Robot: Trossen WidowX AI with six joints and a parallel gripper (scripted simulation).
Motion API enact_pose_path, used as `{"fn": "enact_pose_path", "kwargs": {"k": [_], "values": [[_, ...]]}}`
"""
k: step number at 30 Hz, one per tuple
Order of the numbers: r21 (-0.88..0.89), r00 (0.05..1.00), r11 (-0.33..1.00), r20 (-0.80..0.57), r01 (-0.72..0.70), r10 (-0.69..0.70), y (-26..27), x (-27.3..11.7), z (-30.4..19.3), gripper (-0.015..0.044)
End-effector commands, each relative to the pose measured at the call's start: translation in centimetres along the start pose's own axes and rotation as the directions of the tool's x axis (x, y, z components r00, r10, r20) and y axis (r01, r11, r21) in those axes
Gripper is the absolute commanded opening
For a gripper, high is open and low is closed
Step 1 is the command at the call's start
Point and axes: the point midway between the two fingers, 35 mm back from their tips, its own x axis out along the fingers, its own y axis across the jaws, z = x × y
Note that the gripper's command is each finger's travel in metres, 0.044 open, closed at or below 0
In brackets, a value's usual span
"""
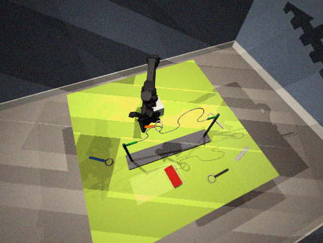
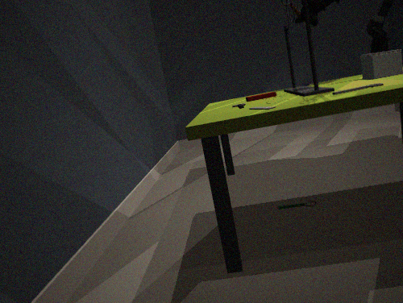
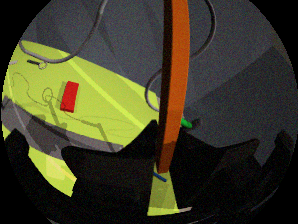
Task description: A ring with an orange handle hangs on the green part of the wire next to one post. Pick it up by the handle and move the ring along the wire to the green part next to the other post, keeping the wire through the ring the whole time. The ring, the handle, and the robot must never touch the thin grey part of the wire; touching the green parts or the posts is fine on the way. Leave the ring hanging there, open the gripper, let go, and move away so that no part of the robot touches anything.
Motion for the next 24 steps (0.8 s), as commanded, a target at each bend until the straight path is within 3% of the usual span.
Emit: {"fn": "enact_pose_path", "kwargs": {"k": [1, 24], "values": [[-0.084, 0.998, 0.995, 0.006, 0.056, -0.055, -0.5, 0.1, -0.2, -0.015], [-0.485, 0.94, 0.805, 0.148, 0.341, -0.309, -3.7, -0.2, 0.7, -0.015]]}}
